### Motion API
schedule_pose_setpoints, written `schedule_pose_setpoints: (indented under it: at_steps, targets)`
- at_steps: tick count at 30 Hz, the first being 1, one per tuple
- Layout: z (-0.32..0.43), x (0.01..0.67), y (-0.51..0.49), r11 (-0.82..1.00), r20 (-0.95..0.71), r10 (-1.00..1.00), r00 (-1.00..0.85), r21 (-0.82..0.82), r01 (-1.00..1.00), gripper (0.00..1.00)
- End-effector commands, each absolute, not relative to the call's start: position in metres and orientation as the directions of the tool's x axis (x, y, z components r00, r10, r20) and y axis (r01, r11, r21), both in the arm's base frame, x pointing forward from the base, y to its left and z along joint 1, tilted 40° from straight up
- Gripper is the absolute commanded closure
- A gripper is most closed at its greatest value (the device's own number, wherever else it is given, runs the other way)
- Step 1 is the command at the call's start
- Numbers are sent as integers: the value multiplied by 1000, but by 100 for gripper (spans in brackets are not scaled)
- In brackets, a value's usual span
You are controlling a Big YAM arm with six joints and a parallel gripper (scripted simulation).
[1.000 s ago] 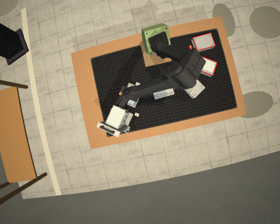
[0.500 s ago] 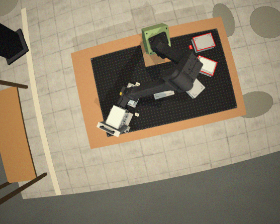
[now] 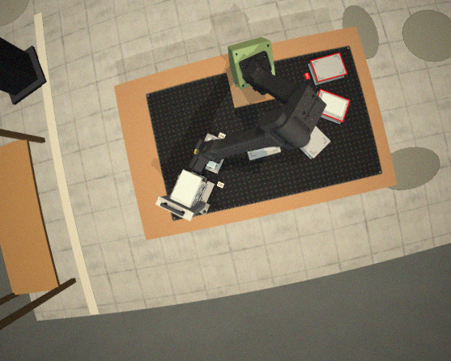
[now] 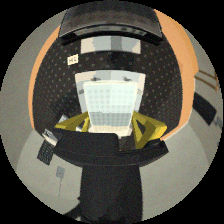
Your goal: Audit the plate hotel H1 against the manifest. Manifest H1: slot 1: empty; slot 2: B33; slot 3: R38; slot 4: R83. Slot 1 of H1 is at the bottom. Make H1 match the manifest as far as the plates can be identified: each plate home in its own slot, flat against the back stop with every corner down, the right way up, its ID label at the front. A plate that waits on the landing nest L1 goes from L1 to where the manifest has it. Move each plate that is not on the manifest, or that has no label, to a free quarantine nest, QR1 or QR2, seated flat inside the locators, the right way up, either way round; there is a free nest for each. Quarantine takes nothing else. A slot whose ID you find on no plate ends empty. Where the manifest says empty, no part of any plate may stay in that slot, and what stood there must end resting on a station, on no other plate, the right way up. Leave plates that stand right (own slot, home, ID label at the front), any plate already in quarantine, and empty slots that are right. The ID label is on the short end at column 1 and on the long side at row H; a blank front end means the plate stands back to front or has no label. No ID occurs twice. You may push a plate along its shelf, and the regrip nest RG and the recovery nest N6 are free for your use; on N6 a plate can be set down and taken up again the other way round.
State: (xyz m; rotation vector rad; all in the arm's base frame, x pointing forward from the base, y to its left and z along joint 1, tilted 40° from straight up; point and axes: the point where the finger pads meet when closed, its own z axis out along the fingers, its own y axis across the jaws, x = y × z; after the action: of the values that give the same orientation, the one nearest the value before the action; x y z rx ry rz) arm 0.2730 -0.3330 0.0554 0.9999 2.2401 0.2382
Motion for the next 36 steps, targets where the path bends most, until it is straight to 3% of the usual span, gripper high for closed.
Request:
schedule_pose_setpoints:
  at_steps: [1,36]
  targets:
    - [63,274,-339,691,-517,713,-474,403,600,14]
    - [79,253,-334,687,-514,716,-472,403,605,14]
